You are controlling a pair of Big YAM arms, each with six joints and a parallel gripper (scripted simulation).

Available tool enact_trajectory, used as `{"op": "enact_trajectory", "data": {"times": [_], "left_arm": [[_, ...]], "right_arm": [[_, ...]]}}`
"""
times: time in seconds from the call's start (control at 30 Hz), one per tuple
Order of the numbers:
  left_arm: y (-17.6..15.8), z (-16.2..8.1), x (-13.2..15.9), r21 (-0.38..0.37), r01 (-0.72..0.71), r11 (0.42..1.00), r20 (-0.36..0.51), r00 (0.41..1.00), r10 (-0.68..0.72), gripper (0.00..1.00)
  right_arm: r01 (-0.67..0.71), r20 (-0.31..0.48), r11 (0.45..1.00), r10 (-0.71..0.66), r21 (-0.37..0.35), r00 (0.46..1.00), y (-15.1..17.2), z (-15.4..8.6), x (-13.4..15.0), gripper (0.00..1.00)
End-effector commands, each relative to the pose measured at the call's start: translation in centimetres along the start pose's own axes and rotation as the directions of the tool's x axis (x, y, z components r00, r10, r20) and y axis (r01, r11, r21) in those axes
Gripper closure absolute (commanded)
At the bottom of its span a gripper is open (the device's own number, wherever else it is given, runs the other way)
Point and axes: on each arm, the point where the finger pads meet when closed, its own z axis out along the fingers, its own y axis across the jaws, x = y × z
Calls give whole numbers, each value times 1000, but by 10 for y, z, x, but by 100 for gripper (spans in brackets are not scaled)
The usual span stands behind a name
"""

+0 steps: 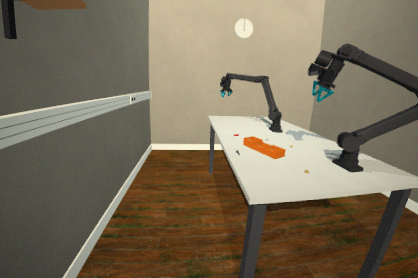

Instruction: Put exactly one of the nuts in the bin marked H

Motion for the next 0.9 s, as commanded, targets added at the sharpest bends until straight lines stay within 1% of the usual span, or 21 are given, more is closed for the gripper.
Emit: {"op": "enact_trajectory", "data": {"times": [0.0,0.53,0.57,0.87], "left_arm": [[-1,-2,-1,2,-1,1000,6,1000,1,0],[-1,-2,-1,2,-1,1000,6,1000,1,0],[0,0,0,0,0,1000,0,1000,0,91],[0,0,0,0,0,1000,0,1000,0,91]], "right_arm": [[-1,15,1000,1,1,1000,-1,-8,-3,0],[-1,15,1000,1,1,1000,-1,-8,-3,0],[-1,15,1000,1,1,1000,-1,-8,-3,0],[-1,15,1000,1,1,1000,-1,-8,-3,0]]}}
